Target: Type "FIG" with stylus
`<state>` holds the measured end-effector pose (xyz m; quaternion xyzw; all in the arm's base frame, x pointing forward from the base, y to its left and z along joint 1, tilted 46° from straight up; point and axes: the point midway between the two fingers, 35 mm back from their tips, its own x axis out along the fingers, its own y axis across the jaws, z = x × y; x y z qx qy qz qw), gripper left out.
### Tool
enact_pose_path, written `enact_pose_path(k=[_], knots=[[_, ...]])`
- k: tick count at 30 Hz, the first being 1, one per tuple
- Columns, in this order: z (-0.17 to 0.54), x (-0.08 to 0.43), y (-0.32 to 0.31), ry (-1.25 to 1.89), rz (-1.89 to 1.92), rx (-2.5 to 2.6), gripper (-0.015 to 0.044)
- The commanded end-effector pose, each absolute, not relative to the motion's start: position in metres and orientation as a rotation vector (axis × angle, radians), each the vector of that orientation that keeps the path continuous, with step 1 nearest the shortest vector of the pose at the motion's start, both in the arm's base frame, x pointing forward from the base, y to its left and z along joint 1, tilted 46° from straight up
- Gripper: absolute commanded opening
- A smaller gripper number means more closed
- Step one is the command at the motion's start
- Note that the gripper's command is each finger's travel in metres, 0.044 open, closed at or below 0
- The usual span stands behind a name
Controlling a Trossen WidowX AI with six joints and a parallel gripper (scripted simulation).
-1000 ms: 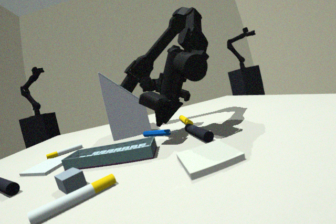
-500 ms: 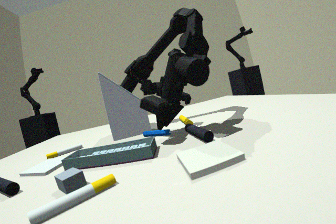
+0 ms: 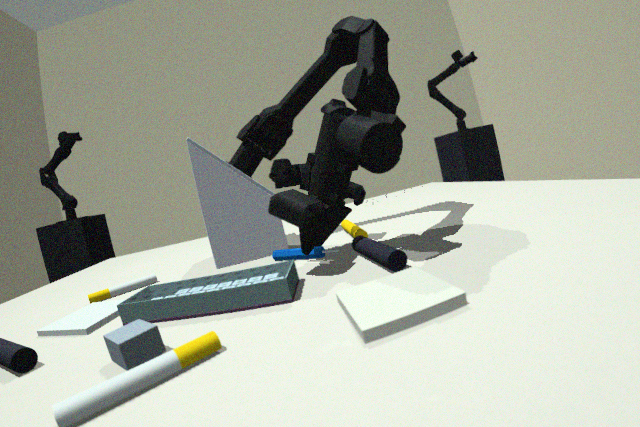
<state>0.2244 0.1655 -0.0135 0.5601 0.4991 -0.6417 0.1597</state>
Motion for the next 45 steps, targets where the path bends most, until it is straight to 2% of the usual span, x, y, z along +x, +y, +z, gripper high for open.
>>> enact_pose_path(k=[1, 9, 14, 17, 28, 36, 45], knots=[[-0.016, 0.223, 0.169, 1.430, -1.841, 1.601, 0.0150], [-0.017, 0.223, 0.170, 1.431, -1.841, 1.601, 0.0150], [-0.017, 0.224, 0.169, 1.427, -1.835, 1.597, 0.0019], [-0.017, 0.224, 0.169, 1.427, -1.835, 1.597, 0.0000], [0.017, 0.224, 0.134, 1.424, -1.837, 1.595, 0.0000], [0.015, 0.225, 0.135, 1.431, -1.825, 1.605, 0.0000], [0.005, 0.228, 0.138, 1.548, -1.417, 1.586, 0.0000]])
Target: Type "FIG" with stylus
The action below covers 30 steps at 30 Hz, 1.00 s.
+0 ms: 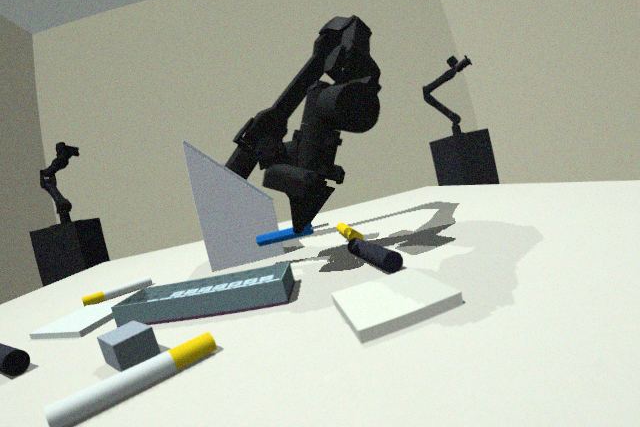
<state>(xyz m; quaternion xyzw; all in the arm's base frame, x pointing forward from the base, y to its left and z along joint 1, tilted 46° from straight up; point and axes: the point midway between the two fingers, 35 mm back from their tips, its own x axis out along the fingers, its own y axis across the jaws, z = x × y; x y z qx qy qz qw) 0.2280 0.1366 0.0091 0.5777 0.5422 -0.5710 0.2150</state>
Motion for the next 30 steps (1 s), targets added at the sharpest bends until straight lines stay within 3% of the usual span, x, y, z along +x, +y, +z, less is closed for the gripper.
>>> enact_pose_path(k=[1, 30], knots=[[0.0044, 0.2284, 0.1383, 1.558, -1.364, 1.580, 0.0000], [0.0014, 0.2313, 0.1372, 1.363, -0.046, 1.138, 0.0000]])
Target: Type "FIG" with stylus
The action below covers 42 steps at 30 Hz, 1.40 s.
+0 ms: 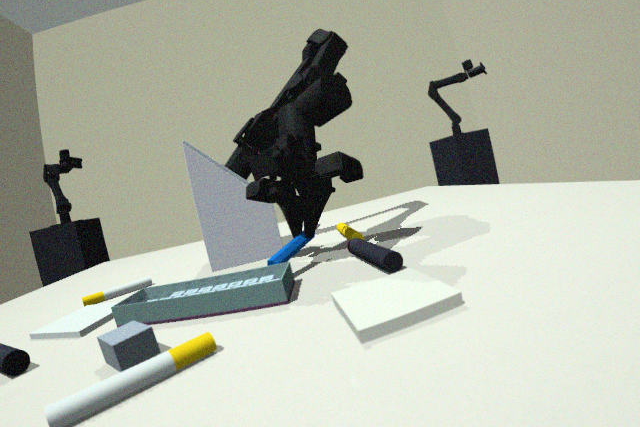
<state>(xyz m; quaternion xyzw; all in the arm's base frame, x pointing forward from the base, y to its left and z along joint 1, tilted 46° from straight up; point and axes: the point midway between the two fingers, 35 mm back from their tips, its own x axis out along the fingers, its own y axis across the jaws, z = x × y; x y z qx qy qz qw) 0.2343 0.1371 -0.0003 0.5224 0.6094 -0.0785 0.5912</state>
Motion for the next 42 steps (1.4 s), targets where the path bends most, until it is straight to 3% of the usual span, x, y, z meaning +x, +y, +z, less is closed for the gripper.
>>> enact_pose_path(k=[1, 17, 42], knots=[[0.002, 0.231, 0.137, 1.345, -0.010, 1.115, 0.0000], [0.016, 0.212, 0.133, 0.983, 0.464, 0.702, 0.0000], [0.001, 0.213, 0.148, 0.968, 0.478, 0.680, 0.0000]])
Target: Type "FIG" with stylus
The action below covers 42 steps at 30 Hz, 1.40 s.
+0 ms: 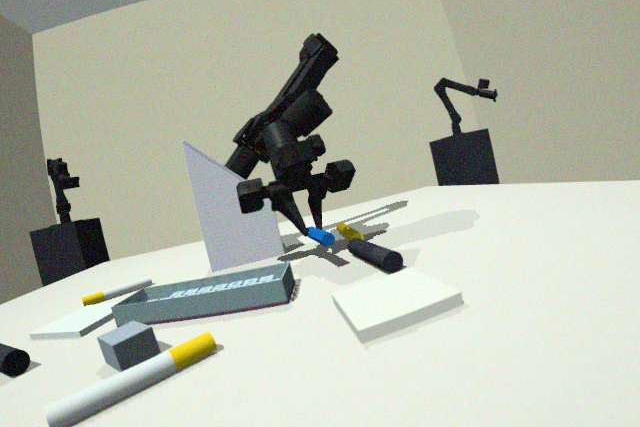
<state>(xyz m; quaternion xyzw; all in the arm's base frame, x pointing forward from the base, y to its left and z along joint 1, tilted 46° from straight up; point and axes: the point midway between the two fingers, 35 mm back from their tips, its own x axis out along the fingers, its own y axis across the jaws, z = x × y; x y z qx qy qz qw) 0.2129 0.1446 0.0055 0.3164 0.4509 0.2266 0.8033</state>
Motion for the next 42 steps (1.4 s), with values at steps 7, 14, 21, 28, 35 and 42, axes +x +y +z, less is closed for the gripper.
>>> enact_pose_path(k=[7, 14, 21, 28, 35, 42], knots=[[-0.006, 0.212, 0.155, 0.969, 0.478, 0.681, 0.0000], [-0.014, 0.211, 0.163, 0.968, 0.479, 0.683, 0.0000], [-0.018, 0.209, 0.167, 0.967, 0.479, 0.685, 0.0000], [-0.017, 0.209, 0.166, 0.968, 0.486, 0.681, 0.0150], [-0.016, 0.209, 0.166, 0.969, 0.486, 0.680, 0.0150], [0.001, 0.214, 0.148, 0.970, 0.481, 0.676, 0.0150]])
